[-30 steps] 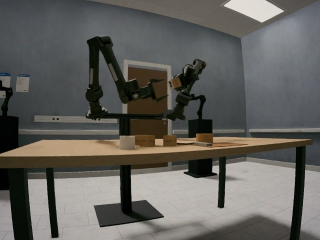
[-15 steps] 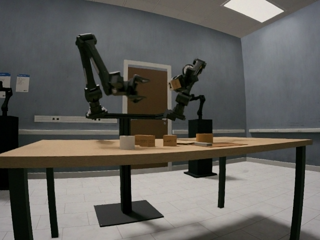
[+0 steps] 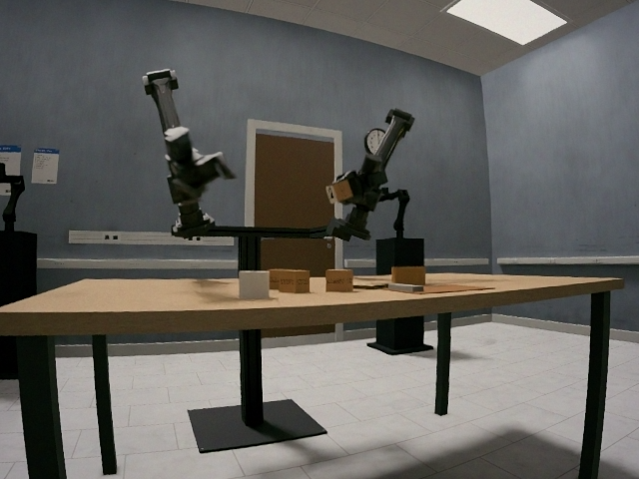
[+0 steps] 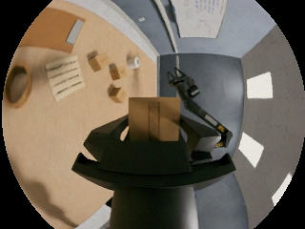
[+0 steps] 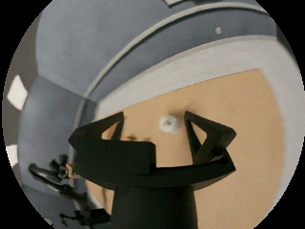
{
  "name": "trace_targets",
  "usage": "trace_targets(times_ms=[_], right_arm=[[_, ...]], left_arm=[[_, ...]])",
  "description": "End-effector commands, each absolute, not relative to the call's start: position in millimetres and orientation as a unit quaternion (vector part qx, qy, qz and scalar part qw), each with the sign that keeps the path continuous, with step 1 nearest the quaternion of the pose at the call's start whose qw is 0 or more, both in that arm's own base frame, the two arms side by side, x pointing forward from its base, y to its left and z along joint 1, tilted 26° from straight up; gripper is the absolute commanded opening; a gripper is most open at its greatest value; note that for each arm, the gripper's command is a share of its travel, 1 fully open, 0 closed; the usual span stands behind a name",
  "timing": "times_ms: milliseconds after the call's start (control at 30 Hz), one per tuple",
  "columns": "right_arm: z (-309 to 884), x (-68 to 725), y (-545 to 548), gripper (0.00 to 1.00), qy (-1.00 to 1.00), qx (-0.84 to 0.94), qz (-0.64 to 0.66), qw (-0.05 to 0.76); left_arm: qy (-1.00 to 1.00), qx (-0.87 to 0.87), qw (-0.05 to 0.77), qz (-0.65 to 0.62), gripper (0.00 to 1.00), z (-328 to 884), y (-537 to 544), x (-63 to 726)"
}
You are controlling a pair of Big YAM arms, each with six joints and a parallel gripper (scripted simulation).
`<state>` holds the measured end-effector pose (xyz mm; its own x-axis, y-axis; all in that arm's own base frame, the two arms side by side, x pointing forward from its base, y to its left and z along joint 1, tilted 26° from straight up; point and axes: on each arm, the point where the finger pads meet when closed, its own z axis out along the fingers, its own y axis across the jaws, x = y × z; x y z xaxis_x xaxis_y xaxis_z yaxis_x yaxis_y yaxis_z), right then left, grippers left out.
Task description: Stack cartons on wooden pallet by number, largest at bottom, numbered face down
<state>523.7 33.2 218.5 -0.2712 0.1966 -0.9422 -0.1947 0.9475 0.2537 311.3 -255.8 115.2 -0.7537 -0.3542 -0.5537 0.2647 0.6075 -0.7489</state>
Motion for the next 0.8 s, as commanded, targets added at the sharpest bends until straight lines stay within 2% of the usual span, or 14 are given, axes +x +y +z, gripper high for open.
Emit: trace_targets(times_ms=[0,400,767], right_arm=[[251.8,522.9,-9.7,1.00,0.787,-0.064,0.053,0.612],[274.8,466.4,-123.4,1.00,0.823,-0.078,-0.128,0.548],[279.8,457.2,-139.7,1.00,0.830,-0.057,-0.141,0.536]], left_arm=[[0.818,-0.023,0.359,-0.449,0.50,94.2,-256.7,311.8],[0.813,-0.021,0.366,-0.453,0.50,29.2,-256.9,311.8],[0.816,-0.022,0.362,-0.451,0.50,-20.6,-253.1,305.6]])
